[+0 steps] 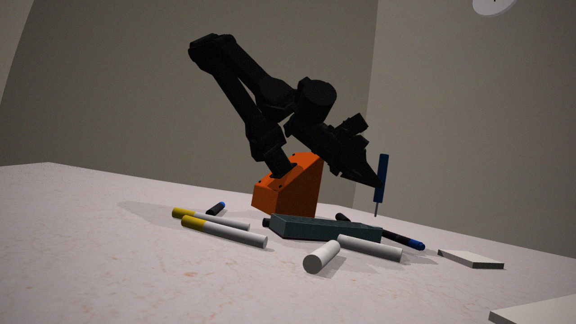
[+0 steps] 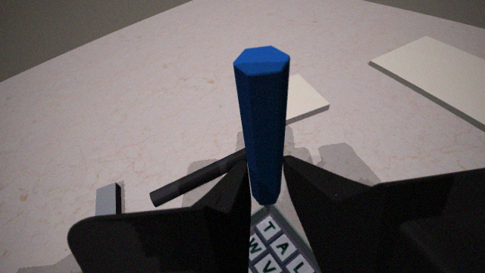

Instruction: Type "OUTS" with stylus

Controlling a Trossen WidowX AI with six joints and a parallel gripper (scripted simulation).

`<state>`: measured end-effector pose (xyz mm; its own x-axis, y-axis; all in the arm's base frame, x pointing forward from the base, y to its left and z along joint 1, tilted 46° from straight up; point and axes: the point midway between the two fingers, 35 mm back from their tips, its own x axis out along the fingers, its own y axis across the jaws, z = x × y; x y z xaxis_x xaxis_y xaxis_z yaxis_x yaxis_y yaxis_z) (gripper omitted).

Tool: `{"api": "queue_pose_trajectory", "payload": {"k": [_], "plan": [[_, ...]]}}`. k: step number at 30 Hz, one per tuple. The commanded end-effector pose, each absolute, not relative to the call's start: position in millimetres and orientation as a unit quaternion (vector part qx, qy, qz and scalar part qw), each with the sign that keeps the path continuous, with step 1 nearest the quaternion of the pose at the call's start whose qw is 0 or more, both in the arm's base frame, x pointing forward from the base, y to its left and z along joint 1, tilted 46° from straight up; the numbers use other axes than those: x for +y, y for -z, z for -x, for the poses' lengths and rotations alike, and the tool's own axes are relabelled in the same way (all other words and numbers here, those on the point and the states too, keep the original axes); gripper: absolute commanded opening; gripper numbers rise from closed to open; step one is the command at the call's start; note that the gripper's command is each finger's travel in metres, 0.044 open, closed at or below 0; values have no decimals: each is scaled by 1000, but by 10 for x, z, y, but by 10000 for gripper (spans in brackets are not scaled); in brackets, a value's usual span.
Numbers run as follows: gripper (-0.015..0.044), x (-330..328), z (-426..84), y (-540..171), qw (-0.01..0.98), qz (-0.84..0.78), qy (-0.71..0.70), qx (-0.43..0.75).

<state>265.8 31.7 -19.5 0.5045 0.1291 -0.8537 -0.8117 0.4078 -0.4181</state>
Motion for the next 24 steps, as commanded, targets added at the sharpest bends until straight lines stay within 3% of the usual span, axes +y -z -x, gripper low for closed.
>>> {"api": "queue_pose_trajectory", "payload": {"k": [1,24], "plan": [[0,303,-2662,183,745,444,-317,384],[0,-438,-2566,-525,739,446,-317,393]]}}
